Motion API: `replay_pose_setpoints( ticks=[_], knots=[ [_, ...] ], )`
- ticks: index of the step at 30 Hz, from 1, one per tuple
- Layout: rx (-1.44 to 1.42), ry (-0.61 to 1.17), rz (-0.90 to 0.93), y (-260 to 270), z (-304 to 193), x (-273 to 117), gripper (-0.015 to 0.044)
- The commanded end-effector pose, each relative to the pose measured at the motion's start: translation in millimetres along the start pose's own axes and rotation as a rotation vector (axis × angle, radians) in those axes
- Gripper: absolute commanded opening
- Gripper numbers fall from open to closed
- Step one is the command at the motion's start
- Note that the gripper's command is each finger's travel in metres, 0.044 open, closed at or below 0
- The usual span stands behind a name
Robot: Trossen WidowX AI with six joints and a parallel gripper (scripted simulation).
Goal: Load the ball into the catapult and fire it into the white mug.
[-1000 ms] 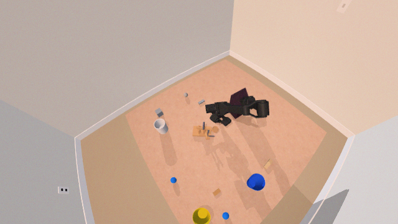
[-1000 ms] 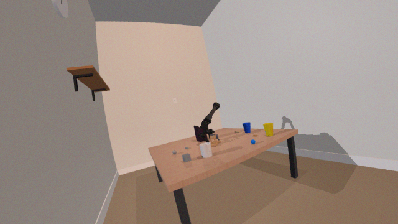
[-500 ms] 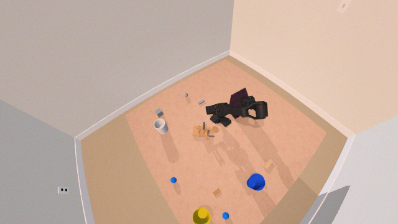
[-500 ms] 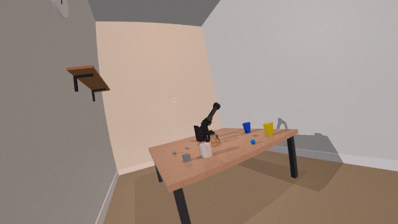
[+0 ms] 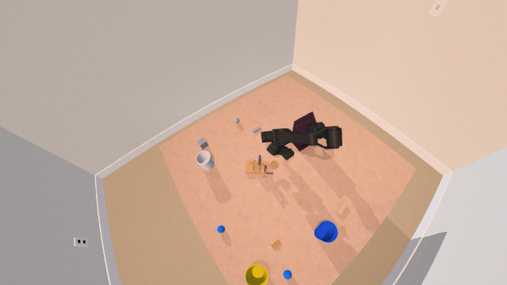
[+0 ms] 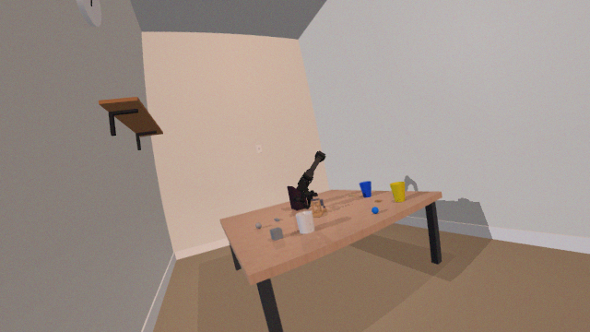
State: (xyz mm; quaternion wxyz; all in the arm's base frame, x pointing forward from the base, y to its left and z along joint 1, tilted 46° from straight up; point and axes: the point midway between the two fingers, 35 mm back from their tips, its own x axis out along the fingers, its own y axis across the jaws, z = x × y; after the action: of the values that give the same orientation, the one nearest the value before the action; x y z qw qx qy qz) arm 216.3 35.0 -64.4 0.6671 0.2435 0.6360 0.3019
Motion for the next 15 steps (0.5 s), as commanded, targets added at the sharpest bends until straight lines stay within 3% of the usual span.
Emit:
replay_pose_setpoints(
  ticks=[1,15],
  knots=[
    [-0.013,-0.007,-0.014,-3,7,-24,0.0],
    [-0.015,-0.005,-0.005,2,4,-106,0.0]
  ],
)
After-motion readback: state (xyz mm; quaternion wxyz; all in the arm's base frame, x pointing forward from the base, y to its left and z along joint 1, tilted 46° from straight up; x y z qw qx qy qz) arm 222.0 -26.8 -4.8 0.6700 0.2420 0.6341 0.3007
